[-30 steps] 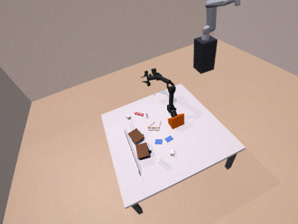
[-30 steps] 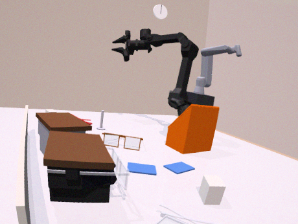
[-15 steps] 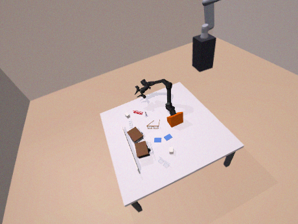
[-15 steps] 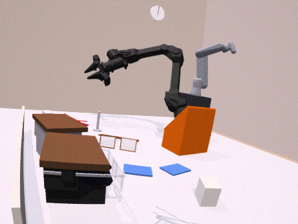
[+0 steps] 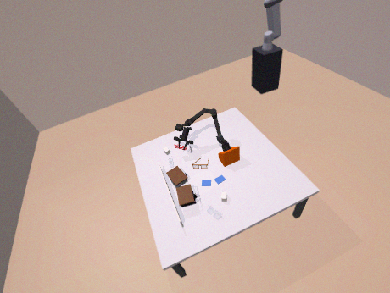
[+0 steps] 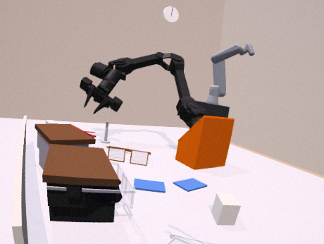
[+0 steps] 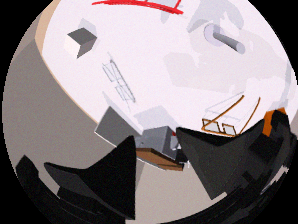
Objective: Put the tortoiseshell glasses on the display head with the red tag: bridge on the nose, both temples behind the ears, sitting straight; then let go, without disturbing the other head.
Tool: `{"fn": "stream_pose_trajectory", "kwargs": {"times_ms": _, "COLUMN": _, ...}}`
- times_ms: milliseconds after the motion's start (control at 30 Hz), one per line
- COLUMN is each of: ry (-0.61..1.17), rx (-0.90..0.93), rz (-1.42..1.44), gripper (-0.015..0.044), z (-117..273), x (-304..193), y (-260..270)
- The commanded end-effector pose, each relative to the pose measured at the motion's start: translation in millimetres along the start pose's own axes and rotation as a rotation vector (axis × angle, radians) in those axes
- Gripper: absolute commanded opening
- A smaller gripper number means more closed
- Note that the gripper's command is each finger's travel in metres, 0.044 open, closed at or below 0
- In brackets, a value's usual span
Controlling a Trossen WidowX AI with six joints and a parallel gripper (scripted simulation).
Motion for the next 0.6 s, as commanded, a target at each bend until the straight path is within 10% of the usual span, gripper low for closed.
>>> {"fn": "stream_pose_trajectory", "kwargs": {"times_ms": 0, "ry": -0.009, "rx": -0.211, "rz": 0.201, "gripper": 0.0200, "z": -35, "x": -45, "y": -45}}
{"fn": "stream_pose_trajectory", "kwargs": {"times_ms": 567, "ry": -0.231, "rx": -0.783, "rz": 1.295, "gripper": 0.0200, "z": -56, "x": -132, "y": -207}}
Point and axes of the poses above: the point midway between the two fingers, 35 mm back from their tips, its own z axis back along the fingers, its own y axis across the jaws, x = y × z, the point moved 1 cm from there along z, back along the fingers, and after that the axes turned 5 degrees about -z, right-handed, at the moved point
